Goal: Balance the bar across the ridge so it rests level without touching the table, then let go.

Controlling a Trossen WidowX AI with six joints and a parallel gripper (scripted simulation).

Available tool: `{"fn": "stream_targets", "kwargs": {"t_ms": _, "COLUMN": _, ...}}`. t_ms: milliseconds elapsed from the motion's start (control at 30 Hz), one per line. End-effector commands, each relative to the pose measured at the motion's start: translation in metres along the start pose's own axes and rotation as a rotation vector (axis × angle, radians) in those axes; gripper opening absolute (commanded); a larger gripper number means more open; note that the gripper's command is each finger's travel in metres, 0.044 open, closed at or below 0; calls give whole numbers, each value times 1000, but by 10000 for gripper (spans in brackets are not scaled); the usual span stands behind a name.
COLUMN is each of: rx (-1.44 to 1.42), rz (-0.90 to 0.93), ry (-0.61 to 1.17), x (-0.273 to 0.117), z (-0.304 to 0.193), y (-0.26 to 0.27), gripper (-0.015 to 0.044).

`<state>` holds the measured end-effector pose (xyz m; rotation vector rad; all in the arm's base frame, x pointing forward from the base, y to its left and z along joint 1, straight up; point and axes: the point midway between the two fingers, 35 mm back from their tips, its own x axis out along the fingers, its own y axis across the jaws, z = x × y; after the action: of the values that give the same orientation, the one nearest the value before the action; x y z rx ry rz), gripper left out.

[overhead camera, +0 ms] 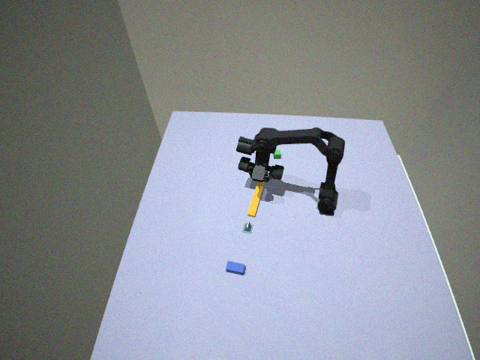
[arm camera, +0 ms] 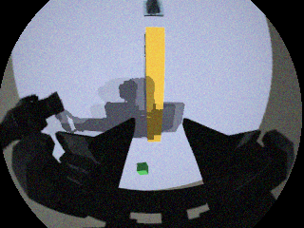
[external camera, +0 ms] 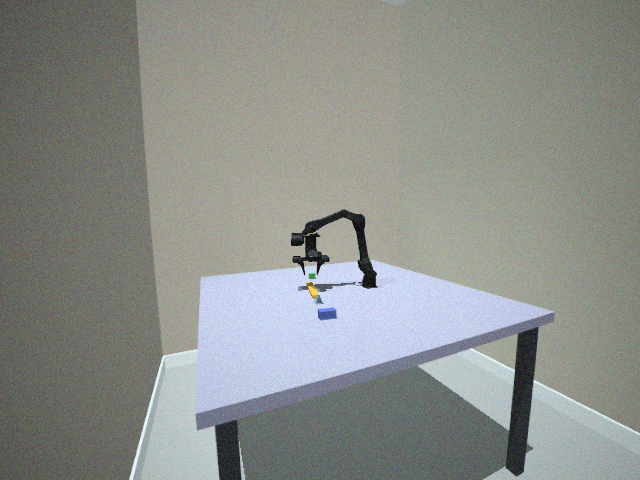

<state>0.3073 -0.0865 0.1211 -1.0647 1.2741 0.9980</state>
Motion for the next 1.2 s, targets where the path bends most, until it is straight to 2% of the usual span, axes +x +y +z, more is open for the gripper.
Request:
{"fn": "stream_targets", "kwargs": {"t_ms": 0, "rx": -8, "rz": 19, "ry": 4, "x": 18, "z": -1, "y": 1, "gripper": 315}}
{"fn": "stream_targets", "kwargs": {"t_ms": 167, "rx": -8, "rz": 19, "ry": 4, "x": 44, "z": -1, "y": 2, "gripper": 315}}
{"fn": "stream_targets", "kwargs": {"t_ms": 1167, "rx": -8, "rz": 19, "ry": 4, "x": 71, "z": -1, "y": 3, "gripper": 315}}
